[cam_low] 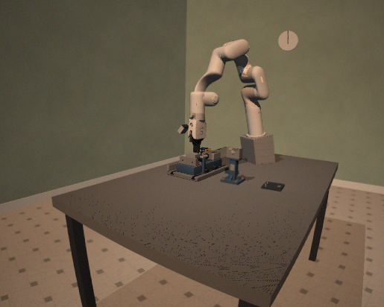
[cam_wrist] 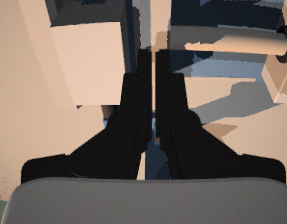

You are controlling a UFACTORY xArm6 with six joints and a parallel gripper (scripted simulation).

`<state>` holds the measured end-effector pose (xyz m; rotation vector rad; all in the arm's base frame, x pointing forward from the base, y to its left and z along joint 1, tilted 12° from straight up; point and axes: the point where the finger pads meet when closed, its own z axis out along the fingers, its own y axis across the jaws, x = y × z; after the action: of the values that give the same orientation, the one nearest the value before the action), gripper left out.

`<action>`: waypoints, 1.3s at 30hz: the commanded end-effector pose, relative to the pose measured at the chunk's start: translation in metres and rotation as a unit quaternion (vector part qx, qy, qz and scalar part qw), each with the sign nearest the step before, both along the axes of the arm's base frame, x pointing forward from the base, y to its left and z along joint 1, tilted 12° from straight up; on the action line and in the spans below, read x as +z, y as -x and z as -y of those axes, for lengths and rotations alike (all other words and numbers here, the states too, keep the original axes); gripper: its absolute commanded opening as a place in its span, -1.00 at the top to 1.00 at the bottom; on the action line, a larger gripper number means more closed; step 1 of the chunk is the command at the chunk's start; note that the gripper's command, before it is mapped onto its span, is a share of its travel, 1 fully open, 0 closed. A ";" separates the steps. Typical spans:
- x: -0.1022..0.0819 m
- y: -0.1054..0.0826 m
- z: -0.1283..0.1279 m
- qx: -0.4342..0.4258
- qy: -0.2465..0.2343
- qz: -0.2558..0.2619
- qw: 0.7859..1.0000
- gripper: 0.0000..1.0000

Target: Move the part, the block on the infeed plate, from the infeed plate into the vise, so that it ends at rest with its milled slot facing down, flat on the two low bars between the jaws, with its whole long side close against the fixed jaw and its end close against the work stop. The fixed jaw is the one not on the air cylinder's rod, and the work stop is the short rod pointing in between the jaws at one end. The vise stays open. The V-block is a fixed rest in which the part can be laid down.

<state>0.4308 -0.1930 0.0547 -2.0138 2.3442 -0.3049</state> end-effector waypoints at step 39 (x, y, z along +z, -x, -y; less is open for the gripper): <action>-0.007 -0.003 0.002 0.000 0.001 0.002 1.000 1.00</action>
<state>0.4321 -0.1940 0.0463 -2.0138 2.3442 -0.3049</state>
